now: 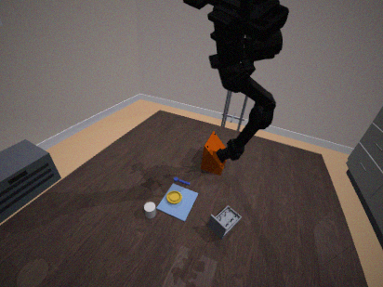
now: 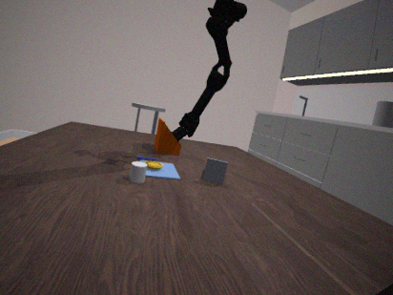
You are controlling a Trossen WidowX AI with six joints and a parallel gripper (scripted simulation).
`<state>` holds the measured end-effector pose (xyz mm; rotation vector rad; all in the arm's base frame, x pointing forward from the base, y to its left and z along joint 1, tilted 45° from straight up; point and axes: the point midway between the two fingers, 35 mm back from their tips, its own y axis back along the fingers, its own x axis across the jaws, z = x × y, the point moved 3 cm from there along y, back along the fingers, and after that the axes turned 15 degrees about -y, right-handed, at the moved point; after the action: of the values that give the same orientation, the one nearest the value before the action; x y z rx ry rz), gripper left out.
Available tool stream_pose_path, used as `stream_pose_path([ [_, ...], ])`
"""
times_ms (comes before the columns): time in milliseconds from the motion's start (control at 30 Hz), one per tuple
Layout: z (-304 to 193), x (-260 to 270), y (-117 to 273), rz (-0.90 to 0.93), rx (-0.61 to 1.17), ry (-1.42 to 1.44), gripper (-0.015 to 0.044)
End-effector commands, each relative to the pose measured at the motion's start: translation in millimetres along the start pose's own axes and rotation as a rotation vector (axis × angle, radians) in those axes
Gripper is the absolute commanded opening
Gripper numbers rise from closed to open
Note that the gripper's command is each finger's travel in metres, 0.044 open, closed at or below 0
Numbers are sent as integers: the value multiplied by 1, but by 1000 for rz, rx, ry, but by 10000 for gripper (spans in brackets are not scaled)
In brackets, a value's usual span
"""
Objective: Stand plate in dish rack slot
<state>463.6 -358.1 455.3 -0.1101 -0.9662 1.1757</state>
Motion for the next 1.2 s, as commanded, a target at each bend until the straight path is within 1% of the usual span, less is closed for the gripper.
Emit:
stream_pose_path([
  [0, -29, -24, 4, -85, 122, 62, 400],
  [267, -79, -60, 20, -207, 345, 159, 400],
  [533, -126, -93, 48, -298, 588, 245, 400],
  [833, -175, -122, 92, -360, 880, 318, 400],
  [1167, -219, -142, 154, -378, 1221, 359, 400],
])
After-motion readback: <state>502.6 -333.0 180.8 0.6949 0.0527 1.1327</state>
